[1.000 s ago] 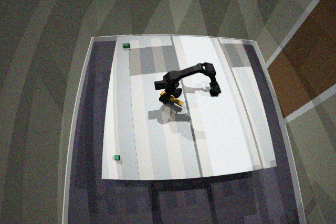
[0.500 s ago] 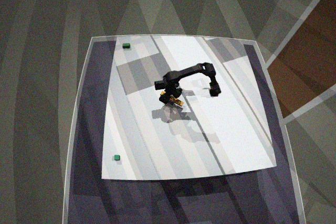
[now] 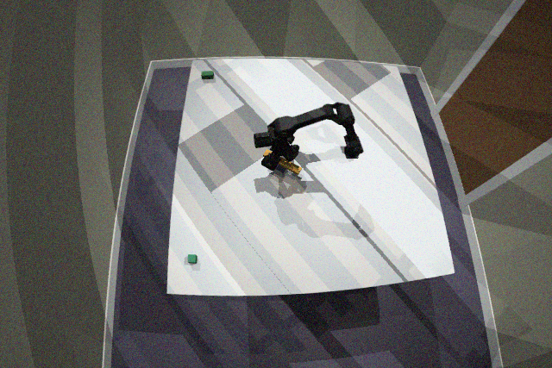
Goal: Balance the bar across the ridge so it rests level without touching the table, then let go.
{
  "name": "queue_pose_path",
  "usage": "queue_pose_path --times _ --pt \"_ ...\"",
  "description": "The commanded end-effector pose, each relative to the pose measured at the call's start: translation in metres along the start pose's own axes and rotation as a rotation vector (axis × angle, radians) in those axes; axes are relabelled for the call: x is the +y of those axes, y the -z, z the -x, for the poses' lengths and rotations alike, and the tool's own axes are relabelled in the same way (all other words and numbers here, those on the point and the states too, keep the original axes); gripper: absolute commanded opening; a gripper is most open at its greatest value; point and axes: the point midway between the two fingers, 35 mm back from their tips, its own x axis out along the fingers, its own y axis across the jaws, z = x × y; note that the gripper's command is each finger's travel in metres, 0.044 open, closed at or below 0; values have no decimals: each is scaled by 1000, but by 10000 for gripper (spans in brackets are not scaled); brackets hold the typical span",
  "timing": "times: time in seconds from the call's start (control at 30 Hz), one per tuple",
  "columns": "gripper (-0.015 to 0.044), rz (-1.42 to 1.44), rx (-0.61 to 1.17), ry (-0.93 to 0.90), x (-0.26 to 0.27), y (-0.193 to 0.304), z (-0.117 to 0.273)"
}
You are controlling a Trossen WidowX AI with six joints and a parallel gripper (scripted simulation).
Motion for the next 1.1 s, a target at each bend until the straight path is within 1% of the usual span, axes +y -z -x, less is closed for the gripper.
queue_pose_path --times 0.0,0.17,0.37,0.4,1.07 --pt "0 0 0 0 0 0 0" --pt "0 0 0 0 0 0 0" --pt "157 0 0 0 0 0 0" --pt "167 0 0 0 0 0 0" --pt "169 0 0 0 0 0 0"
